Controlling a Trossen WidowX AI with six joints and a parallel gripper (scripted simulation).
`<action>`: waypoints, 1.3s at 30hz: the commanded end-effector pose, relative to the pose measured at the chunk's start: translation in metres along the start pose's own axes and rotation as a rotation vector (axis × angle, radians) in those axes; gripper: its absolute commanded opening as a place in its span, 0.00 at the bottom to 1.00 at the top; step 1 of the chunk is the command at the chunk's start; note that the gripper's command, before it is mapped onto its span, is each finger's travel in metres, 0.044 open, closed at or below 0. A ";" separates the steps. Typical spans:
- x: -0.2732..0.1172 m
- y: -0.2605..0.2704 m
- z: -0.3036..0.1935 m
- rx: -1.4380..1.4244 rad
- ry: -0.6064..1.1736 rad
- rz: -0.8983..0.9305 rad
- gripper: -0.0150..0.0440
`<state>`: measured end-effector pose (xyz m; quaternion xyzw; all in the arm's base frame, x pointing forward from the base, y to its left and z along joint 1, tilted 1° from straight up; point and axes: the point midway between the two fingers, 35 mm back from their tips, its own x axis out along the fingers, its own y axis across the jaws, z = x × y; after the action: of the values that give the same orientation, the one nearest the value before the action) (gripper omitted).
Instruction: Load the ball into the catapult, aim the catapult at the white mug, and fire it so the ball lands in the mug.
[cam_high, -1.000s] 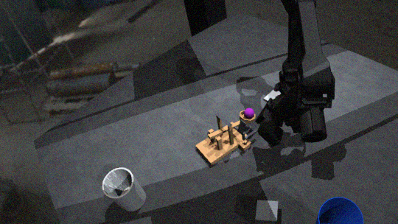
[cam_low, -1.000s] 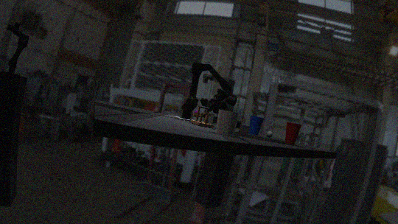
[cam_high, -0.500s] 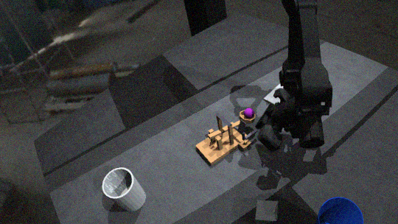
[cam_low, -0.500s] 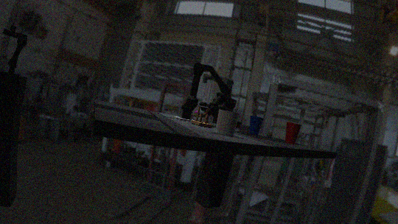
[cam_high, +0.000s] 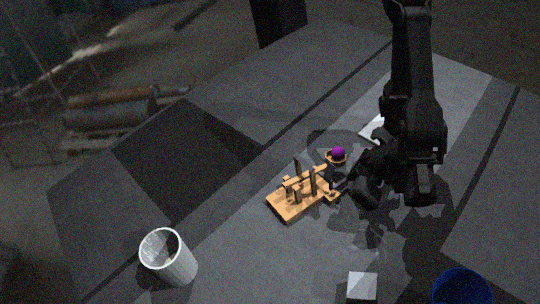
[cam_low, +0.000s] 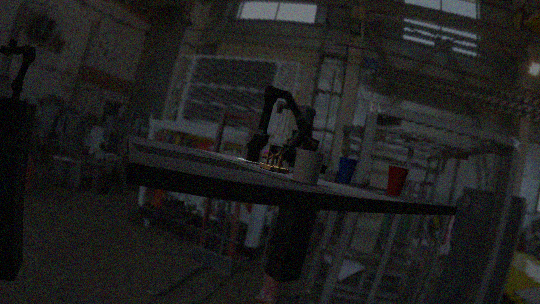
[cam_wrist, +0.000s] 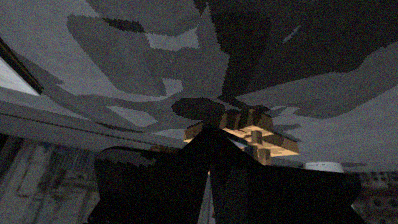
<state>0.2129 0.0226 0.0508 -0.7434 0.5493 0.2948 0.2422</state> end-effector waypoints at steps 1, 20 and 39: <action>0.014 0.004 0.011 -0.010 0.007 0.005 0.25; -0.094 -0.031 -0.027 0.003 0.000 -0.011 0.30; -0.089 -0.097 -0.052 0.572 -0.220 0.068 1.00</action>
<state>0.2827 0.0745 0.1497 -0.6172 0.6018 0.2290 0.4522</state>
